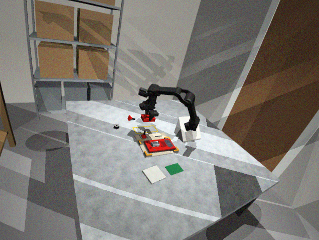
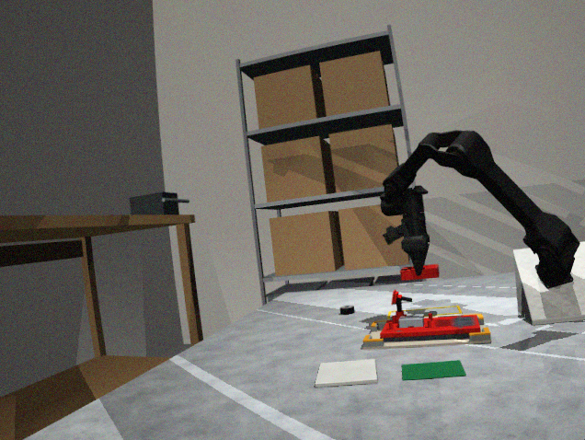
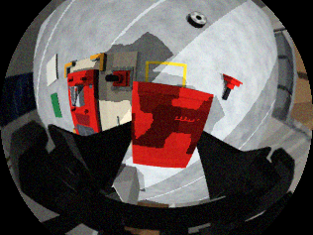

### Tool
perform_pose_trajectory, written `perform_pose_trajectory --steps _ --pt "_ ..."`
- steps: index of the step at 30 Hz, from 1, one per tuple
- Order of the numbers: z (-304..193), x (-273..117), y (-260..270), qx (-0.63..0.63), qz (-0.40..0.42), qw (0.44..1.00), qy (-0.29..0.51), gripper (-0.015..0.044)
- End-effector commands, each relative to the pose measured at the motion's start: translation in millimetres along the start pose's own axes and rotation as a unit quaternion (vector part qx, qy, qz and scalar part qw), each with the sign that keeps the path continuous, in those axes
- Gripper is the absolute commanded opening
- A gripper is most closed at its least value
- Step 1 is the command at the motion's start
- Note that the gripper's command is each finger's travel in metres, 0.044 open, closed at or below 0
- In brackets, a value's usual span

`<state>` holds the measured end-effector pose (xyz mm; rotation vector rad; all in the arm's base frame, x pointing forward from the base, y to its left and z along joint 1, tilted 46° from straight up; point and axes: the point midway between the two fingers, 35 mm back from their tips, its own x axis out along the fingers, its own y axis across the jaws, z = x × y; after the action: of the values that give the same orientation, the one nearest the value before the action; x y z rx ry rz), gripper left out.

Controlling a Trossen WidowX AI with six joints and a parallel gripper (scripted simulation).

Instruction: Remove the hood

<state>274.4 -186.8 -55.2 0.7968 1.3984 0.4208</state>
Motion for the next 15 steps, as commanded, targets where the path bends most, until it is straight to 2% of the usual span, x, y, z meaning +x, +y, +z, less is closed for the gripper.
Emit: perform_pose_trajectory --steps 1,15 --pt "1 3 -1 -0.002 -0.002 1.0 0.001 0.0" --pt "1 14 -1 -0.002 -0.002 1.0 0.001 0.0"
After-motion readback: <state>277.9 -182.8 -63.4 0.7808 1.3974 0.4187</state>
